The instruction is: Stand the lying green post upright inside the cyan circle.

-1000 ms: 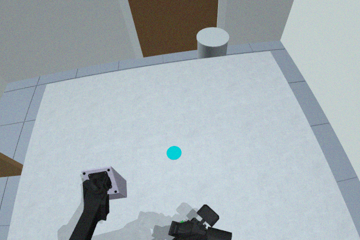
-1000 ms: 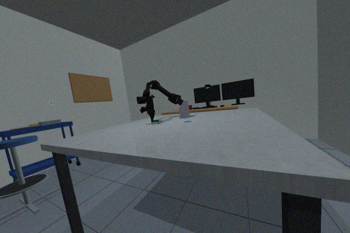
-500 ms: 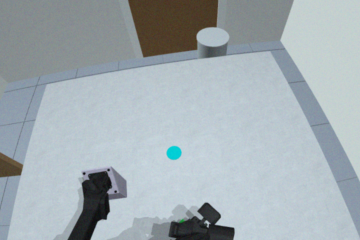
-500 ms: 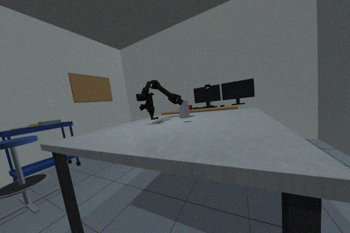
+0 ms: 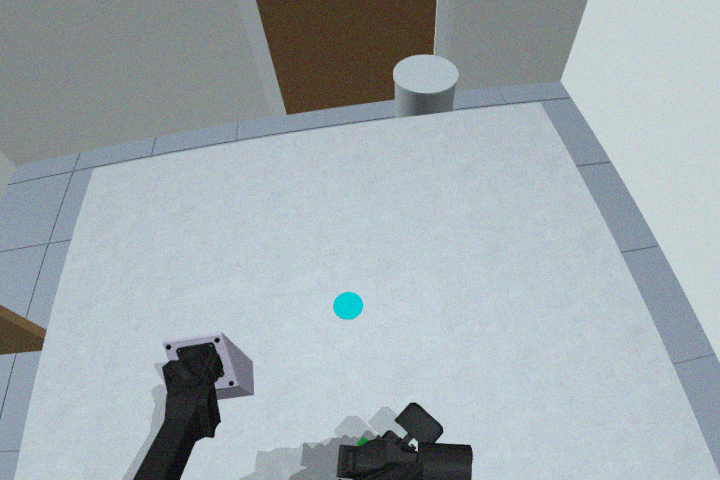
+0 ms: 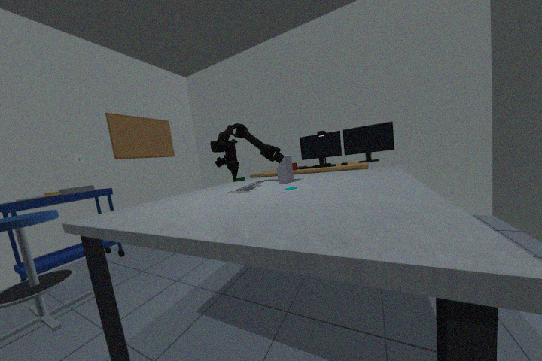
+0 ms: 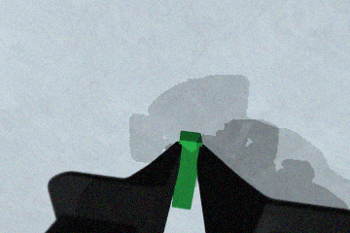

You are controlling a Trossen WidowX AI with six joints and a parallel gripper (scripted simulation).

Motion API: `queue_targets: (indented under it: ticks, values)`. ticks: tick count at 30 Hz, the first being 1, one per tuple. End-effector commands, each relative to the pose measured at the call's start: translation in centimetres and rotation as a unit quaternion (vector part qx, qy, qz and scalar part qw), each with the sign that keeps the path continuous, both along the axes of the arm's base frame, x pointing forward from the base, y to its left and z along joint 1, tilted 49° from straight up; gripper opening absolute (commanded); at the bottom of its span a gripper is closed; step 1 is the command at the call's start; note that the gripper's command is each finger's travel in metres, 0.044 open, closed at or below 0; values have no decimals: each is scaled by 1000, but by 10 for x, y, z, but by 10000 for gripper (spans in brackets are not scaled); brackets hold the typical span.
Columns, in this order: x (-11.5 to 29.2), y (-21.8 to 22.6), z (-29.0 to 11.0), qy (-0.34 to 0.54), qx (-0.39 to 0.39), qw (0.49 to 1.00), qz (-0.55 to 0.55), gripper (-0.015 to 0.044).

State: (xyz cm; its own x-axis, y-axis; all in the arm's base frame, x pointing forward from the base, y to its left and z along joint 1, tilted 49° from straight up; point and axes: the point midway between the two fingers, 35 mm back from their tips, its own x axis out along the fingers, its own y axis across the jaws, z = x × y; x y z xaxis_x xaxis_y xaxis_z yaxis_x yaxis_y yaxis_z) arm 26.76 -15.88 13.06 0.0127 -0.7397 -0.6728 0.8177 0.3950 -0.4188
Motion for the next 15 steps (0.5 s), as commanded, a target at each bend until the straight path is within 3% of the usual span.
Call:
queue_targets:
  ticks: [1,15]
  values:
    - [1,5,8,-4,-3,1000,-1,23]
    - [-2,20,23,2,-6,1000,-3,23]
